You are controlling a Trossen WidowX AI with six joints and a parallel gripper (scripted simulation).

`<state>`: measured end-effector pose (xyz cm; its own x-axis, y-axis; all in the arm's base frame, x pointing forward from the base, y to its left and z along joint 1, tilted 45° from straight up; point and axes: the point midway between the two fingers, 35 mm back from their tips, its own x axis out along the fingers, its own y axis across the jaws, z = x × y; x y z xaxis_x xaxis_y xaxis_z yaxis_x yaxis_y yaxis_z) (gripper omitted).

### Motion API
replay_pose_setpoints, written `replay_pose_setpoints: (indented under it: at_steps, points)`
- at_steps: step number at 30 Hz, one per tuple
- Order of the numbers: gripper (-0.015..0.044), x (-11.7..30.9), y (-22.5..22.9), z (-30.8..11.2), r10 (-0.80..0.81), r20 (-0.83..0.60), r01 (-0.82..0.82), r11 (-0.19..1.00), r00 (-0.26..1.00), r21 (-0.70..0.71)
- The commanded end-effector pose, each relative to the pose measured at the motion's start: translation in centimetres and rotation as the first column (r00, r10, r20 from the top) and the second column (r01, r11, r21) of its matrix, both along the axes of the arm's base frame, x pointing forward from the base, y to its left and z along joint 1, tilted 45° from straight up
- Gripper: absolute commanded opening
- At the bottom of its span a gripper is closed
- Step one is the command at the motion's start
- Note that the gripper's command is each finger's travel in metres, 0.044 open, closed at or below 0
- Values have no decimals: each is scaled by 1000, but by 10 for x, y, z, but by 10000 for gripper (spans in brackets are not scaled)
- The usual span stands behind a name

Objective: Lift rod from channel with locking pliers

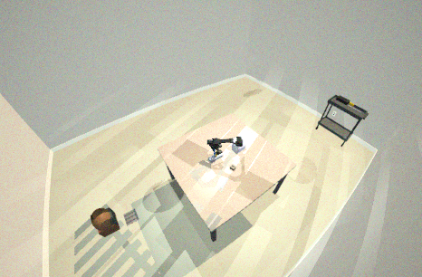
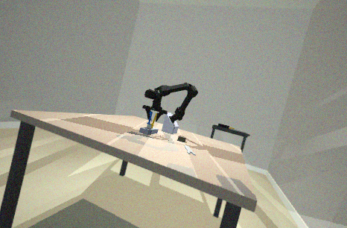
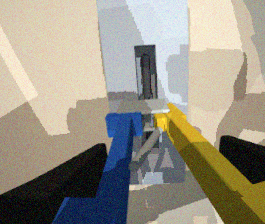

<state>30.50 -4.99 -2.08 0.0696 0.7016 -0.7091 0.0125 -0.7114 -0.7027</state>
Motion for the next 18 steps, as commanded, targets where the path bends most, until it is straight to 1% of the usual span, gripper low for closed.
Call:
replay_pose_setpoints:
  at_steps: [1,18]
  points:
    - [305,1,0,-1,-5,2,5,1000,1000,-1]
    - [282,1,-2,-2,-5,2,5,1000,1000,-1]
